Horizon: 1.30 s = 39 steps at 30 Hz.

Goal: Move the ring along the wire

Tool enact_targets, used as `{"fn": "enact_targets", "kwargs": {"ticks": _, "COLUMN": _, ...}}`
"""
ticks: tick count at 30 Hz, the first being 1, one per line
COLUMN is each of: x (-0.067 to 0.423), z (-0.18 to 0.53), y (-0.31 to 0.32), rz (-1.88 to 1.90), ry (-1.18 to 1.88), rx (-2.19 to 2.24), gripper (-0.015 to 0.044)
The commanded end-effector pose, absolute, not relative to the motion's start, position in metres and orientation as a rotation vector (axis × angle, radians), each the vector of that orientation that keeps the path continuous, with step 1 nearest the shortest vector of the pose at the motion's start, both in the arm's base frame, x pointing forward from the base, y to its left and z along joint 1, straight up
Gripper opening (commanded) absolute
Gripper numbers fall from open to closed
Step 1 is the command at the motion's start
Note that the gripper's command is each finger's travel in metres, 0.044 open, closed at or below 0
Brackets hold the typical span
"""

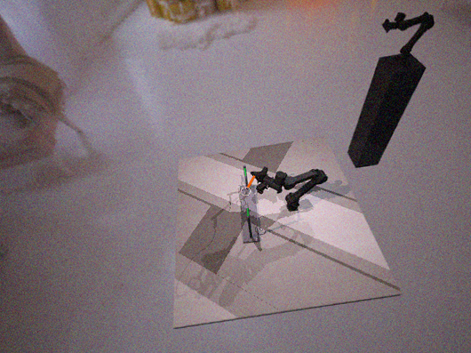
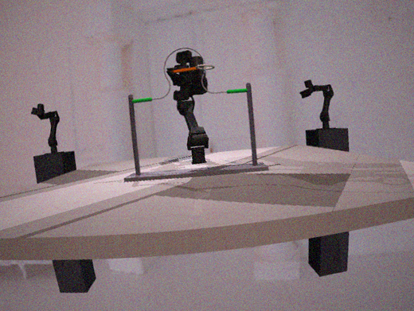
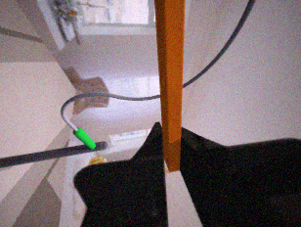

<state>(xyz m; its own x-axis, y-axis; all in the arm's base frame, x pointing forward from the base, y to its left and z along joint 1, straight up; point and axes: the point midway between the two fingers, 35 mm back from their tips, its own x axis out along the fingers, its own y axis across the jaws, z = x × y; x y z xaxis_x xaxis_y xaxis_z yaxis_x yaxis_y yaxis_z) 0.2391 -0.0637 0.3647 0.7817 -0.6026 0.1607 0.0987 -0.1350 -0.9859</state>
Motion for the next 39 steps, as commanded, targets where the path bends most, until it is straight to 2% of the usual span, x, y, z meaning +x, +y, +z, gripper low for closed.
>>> {"fn": "enact_targets", "kwargs": {"ticks": 1, "x": 0.238, "z": 0.367, "y": -0.064, "rz": -0.650, "ry": 0.397, "rx": -1.663, "gripper": -0.0150}}
{"fn": "enact_targets", "kwargs": {"ticks": 22, "x": 0.238, "z": 0.369, "y": -0.065, "rz": -0.697, "ry": 0.356, "rx": -1.860, "gripper": -0.0150}}
{"fn": "enact_targets", "kwargs": {"ticks": 39, "x": 0.238, "z": 0.338, "y": -0.075, "rz": -0.663, "ry": 0.390, "rx": -1.710, "gripper": -0.0150}}
